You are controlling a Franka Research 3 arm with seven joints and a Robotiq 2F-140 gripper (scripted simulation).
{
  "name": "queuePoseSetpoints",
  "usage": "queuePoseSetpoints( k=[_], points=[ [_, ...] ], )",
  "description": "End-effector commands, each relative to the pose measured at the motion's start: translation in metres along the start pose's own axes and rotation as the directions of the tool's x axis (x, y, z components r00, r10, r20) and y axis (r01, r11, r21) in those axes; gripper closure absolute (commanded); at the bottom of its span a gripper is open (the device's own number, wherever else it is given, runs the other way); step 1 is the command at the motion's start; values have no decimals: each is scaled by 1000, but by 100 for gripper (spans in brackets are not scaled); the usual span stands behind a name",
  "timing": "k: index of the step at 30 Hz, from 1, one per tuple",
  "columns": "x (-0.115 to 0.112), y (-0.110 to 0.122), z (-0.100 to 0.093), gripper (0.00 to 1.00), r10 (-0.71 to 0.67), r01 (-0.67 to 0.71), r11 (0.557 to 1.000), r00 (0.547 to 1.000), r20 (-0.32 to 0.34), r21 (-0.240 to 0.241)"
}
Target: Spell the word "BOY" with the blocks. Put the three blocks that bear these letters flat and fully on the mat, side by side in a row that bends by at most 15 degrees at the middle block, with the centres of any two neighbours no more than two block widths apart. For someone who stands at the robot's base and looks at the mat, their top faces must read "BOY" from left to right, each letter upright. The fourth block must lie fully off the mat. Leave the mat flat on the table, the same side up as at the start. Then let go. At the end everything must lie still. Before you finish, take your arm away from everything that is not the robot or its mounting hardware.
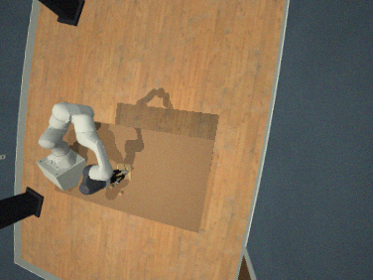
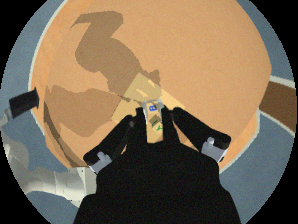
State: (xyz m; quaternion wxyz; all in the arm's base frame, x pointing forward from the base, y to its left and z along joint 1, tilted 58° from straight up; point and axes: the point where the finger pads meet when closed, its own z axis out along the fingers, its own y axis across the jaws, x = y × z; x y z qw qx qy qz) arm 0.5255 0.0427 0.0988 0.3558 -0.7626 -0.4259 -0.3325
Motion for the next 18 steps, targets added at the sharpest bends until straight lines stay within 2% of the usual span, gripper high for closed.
queuePoseSetpoints(
  k=[1,11,14,18],
  points=[
    [-1,0,1,87,-1,1,1000,1000,0,-1],
    [-1,0,-5,87,-1,1,1000,1000,0,-1],
    [-1,0,-20,87,-1,1,1000,1000,0,-1],
    [-1,0,-49,87,-1,1,1000,1000,0,-1]
  ],
)
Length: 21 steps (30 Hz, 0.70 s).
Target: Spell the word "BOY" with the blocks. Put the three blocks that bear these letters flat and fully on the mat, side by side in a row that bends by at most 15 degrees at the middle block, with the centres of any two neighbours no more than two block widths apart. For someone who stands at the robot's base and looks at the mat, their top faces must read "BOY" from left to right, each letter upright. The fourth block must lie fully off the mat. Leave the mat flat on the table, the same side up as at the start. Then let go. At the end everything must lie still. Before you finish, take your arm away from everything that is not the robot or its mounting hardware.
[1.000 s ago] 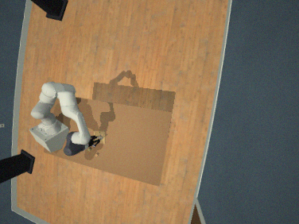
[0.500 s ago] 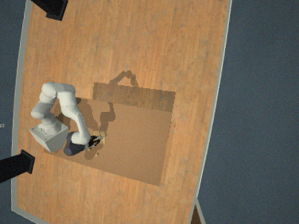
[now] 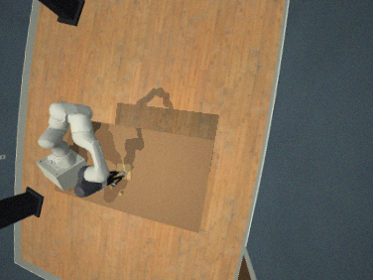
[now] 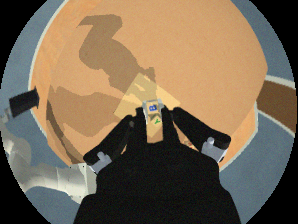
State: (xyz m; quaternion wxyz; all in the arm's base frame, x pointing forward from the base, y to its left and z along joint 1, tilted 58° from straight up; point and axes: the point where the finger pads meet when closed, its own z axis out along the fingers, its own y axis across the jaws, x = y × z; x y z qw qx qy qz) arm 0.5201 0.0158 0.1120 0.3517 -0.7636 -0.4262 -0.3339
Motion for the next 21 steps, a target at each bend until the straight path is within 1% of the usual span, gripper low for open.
queuePoseSetpoints(
  k=[1,4,6,8,12,21],
  points=[
    [1,-2,-27,87,3,-3,1000,1000,-2,7],
    [1,-2,-48,87,3,-3,1000,1000,-2,7],
    [1,-2,-58,87,3,-3,1000,1000,-2,7],
    [1,-2,-58,87,3,-3,1000,1000,-2,7],
    [1,-2,-68,87,3,-3,1000,1000,-2,7],
    [1,-2,-68,87,2,-2,1000,1000,-2,7]
  ],
)
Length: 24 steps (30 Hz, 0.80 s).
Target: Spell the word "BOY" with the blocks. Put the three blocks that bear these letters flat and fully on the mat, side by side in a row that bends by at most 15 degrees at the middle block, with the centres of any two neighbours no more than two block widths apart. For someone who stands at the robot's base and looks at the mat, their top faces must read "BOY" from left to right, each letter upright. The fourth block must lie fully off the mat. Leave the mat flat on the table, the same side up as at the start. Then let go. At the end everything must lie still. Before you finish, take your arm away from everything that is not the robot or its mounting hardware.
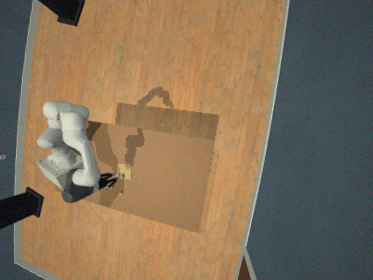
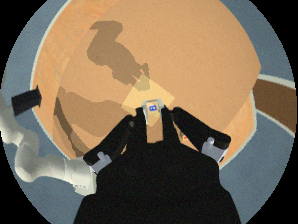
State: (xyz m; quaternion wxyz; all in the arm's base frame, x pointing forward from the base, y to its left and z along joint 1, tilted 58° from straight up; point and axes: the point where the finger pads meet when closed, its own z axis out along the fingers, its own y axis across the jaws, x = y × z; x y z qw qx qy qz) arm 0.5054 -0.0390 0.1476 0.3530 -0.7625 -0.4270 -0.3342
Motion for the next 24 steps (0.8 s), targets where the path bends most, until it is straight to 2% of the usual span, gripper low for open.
queuePoseSetpoints(
  k=[1,5,8,11,21,24],
  points=[
    [1,-1,-1,87,2,-2,1000,1000,-1,4],
    [1,-1,-1,87,-12,12,1000,1000,-1,4],
    [1,-2,-1,87,-74,74,997,997,0,4],
    [1,-3,-1,87,-175,175,985,985,1,5],
    [2,-5,-1,87,-286,286,958,958,1,5],
    [2,-5,-1,87,-349,349,937,937,1,5]
  ],
)
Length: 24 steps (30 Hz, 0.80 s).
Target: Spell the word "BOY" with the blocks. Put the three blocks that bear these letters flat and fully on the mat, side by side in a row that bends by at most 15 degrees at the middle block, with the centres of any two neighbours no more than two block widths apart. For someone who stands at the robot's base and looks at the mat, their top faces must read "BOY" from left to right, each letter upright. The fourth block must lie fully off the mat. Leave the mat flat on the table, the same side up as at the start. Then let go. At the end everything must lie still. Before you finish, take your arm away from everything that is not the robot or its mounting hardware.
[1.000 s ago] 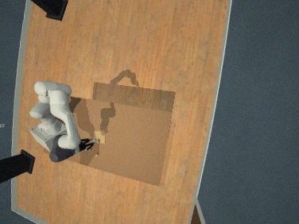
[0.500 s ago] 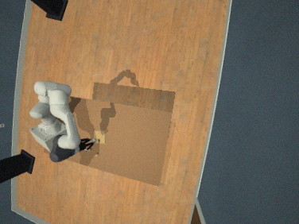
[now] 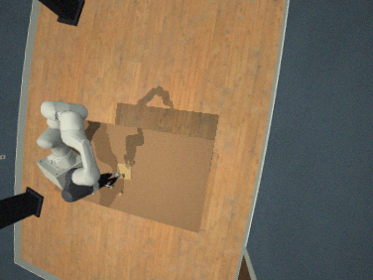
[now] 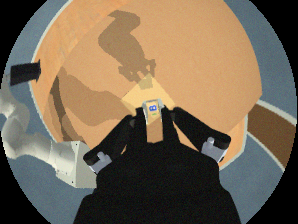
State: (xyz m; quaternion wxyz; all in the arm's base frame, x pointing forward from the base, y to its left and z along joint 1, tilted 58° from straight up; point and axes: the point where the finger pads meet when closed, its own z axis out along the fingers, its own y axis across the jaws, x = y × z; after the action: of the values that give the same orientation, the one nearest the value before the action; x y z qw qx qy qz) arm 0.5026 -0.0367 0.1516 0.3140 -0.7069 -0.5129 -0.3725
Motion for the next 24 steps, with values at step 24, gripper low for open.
queuePoseSetpoints(
  k=[24],
  points=[
    [0,-5,0,87,-445,445,895,895,6,5]
  ],
)
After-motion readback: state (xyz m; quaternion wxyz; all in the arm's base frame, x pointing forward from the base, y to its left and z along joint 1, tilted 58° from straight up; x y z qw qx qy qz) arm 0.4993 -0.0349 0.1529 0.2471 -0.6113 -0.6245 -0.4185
